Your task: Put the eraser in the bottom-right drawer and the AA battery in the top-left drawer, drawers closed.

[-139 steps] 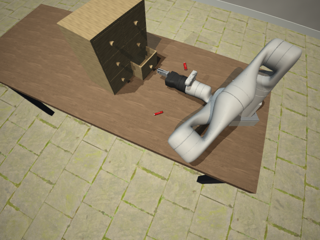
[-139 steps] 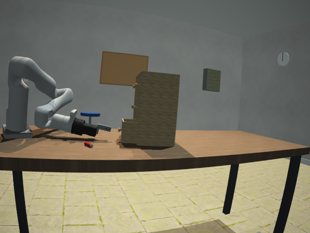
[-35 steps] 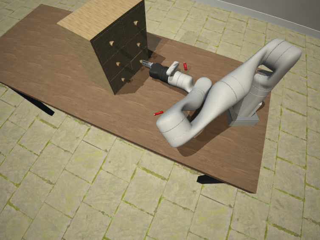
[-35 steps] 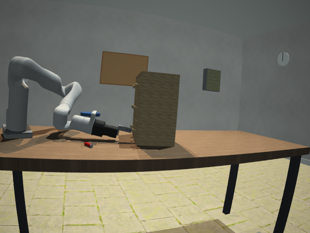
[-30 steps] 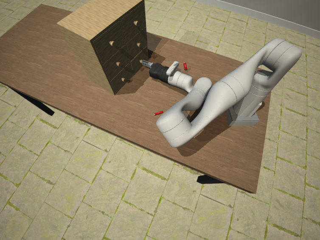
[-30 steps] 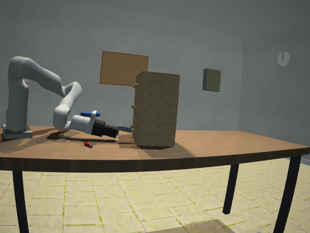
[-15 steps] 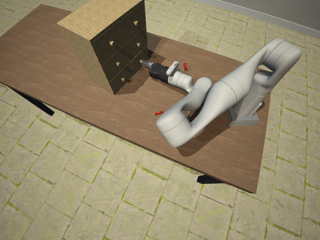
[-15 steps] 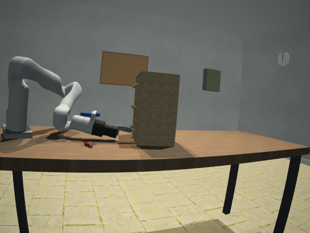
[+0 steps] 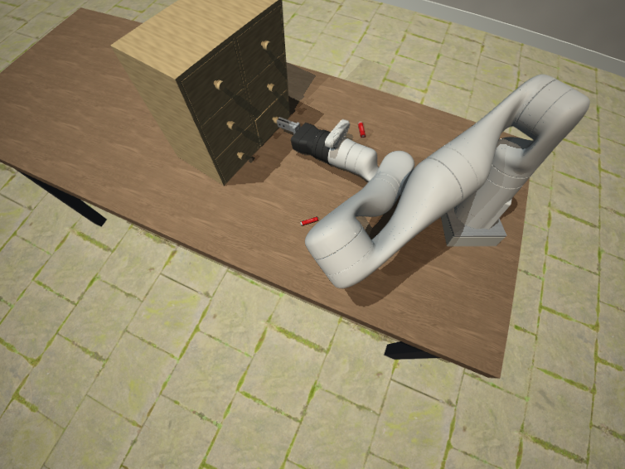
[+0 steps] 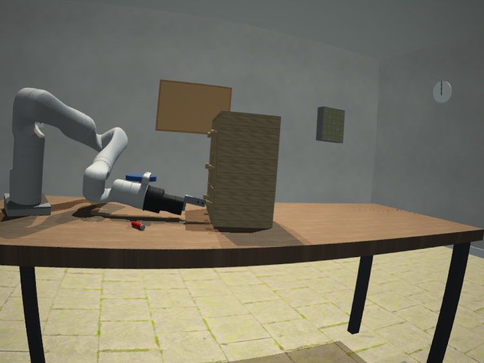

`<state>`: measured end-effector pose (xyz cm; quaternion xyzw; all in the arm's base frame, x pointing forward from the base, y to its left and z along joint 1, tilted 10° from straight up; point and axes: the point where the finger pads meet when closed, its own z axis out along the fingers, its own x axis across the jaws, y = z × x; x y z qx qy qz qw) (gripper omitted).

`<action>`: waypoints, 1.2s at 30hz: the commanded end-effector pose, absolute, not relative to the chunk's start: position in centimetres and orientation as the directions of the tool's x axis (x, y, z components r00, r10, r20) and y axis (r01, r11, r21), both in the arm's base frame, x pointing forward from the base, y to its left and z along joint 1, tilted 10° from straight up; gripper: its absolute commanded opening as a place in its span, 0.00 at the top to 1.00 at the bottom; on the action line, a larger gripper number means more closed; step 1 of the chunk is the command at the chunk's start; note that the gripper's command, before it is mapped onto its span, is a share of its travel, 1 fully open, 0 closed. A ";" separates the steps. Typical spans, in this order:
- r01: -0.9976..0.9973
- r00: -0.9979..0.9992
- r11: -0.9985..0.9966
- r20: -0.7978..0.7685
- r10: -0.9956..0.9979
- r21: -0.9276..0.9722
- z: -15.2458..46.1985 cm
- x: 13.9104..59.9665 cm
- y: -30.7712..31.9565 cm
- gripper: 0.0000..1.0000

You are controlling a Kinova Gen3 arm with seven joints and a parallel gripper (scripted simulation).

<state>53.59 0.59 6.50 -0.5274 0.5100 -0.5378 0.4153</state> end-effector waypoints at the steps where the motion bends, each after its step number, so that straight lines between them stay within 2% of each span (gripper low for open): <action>1: -0.089 -0.099 -0.134 0.143 -0.985 -0.987 6.6 53.6 0.6 1.00; 7: -0.089 -0.099 -0.134 0.143 -0.985 -0.987 6.6 53.2 0.6 1.00; 20: -0.089 -0.099 -0.134 0.143 -0.985 -0.987 6.1 48.8 1.0 1.00; 36: -0.089 -0.099 -0.134 0.143 -0.985 -0.987 6.1 48.6 1.1 1.00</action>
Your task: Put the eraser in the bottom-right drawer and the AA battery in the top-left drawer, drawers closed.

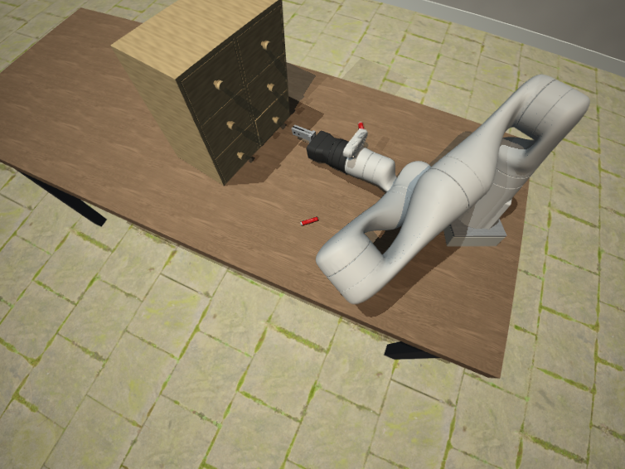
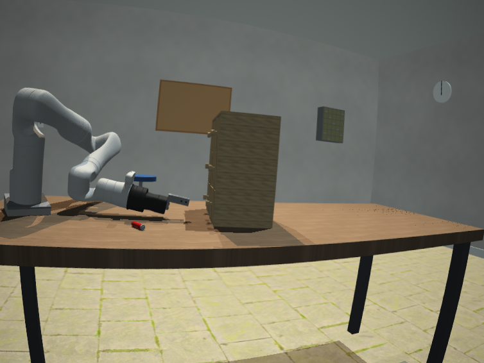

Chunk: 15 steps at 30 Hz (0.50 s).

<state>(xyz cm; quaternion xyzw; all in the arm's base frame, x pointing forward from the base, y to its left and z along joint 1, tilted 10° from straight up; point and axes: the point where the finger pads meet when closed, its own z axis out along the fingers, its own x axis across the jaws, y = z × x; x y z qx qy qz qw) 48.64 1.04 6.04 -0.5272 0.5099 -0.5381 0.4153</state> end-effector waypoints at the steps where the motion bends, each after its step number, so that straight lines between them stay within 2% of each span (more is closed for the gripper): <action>1: -0.089 -0.099 -0.134 0.143 -0.985 -0.987 6.1 48.6 1.1 1.00; 15: -0.089 -0.099 -0.134 0.143 -0.985 -0.987 6.2 48.6 1.7 1.00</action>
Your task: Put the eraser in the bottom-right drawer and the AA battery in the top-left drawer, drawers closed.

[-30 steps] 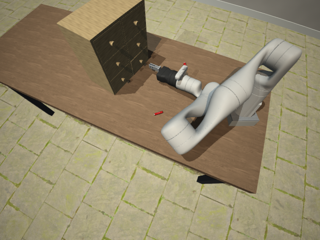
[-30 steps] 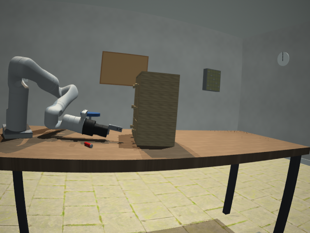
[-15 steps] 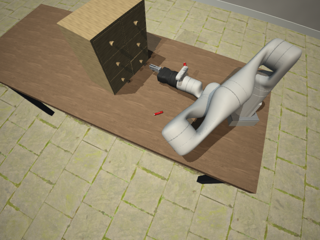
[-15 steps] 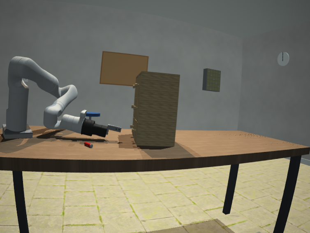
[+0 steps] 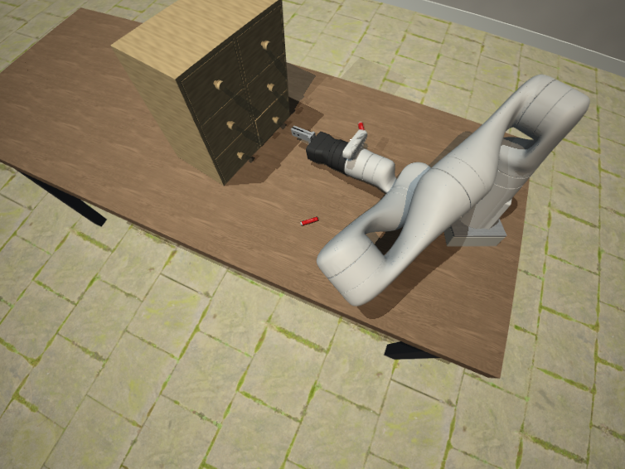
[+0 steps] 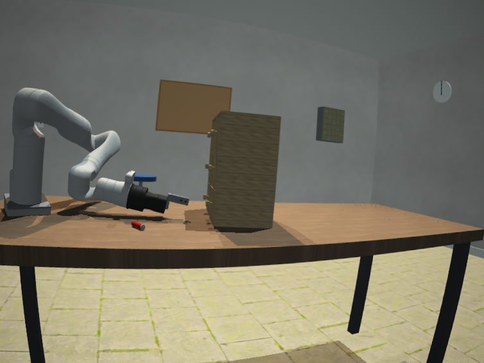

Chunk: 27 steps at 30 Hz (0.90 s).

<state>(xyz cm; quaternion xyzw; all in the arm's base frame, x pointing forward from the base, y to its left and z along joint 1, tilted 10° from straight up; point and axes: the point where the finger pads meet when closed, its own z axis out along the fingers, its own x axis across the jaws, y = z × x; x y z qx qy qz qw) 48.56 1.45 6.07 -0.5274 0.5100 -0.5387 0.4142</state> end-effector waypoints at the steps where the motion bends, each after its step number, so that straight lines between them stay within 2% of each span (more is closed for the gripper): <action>1: -0.089 -0.099 -0.134 0.143 -0.985 -0.987 6.2 48.6 1.7 1.00; 27: -0.089 -0.099 -0.134 0.143 -0.985 -0.987 6.6 48.2 4.8 1.00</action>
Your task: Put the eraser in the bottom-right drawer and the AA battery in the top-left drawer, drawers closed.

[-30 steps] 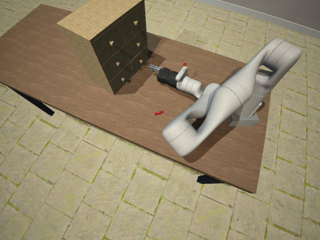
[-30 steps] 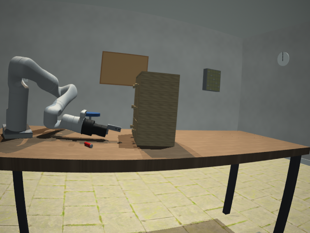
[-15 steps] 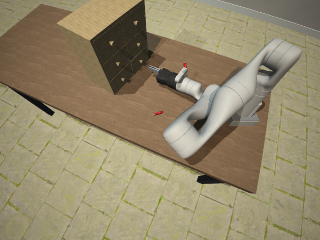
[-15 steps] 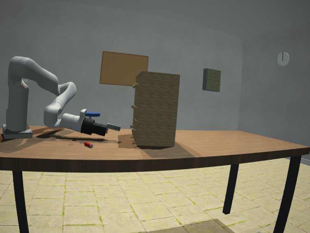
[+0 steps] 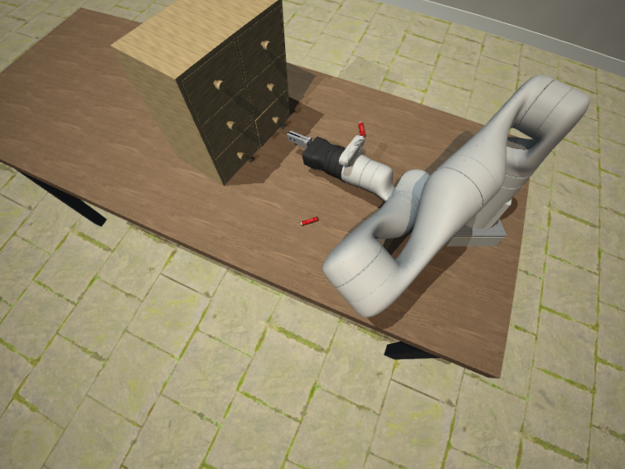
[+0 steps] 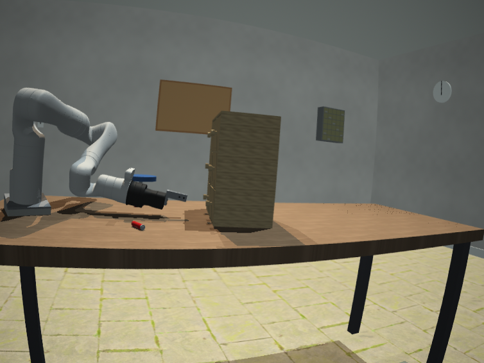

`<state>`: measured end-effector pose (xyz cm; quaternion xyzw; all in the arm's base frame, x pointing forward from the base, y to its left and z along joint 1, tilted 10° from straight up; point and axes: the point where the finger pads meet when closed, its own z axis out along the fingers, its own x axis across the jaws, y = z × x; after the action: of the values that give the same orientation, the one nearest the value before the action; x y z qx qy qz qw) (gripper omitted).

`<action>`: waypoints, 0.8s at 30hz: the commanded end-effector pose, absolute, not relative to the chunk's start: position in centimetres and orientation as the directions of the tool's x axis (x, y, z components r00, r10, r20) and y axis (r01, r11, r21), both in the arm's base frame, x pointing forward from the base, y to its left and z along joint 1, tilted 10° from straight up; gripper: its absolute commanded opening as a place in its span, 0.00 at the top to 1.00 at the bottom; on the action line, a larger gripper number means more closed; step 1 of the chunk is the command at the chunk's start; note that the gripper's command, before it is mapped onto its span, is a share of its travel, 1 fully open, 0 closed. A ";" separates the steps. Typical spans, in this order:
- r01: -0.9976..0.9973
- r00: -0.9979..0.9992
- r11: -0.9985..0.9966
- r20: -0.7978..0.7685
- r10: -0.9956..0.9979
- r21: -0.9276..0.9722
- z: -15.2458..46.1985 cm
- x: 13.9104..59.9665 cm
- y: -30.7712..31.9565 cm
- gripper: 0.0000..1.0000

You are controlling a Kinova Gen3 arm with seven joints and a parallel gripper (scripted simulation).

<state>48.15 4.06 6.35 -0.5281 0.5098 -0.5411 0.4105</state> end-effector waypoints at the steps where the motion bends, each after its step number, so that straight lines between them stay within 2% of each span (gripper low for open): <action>1: -0.089 -0.099 -0.134 0.143 -0.985 -0.987 6.6 48.2 5.0 1.00; 24: -0.089 -0.099 -0.134 0.143 -0.985 -0.987 7.0 47.8 8.0 1.00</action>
<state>47.78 7.36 6.78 -0.5280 0.5095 -0.5404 0.4118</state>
